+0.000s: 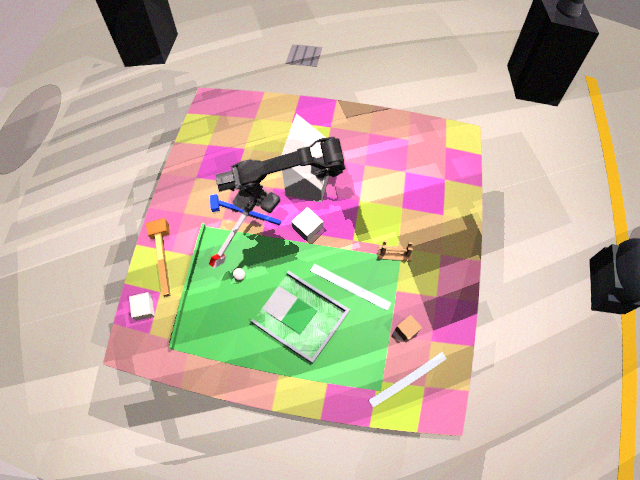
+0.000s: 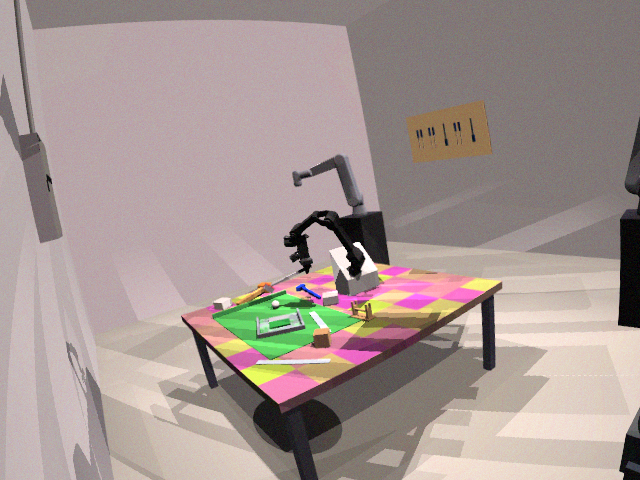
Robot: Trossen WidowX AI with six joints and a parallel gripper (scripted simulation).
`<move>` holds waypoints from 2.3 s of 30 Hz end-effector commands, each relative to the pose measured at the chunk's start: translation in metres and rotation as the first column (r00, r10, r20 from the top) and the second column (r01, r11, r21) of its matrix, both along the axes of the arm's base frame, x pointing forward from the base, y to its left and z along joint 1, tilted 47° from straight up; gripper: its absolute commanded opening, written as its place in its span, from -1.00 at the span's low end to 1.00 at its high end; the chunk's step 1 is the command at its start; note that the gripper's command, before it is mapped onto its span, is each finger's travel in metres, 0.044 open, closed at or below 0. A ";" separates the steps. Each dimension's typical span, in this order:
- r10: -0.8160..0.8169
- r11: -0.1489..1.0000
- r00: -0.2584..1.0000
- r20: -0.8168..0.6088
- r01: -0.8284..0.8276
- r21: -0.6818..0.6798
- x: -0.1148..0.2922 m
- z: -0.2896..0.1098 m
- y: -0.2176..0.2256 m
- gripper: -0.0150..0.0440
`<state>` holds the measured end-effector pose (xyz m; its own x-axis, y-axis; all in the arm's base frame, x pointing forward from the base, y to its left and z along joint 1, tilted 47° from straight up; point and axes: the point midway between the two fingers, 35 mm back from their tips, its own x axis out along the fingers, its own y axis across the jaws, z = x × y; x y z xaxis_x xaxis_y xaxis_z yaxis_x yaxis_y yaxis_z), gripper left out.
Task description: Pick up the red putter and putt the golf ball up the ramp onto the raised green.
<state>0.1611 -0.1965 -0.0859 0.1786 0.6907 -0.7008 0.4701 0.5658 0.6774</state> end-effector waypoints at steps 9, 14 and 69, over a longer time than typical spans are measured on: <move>-0.008 1.000 1.000 -0.006 0.008 0.011 0.005 -0.025 0.026 -0.49; -0.008 1.000 1.000 -0.006 0.008 0.011 0.007 -0.029 0.030 -0.49; -0.008 1.000 1.000 -0.004 0.008 0.019 0.063 0.028 0.108 -0.49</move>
<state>0.2193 -0.1040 -0.0722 0.1754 0.6970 -0.6953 0.4673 0.5627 0.6820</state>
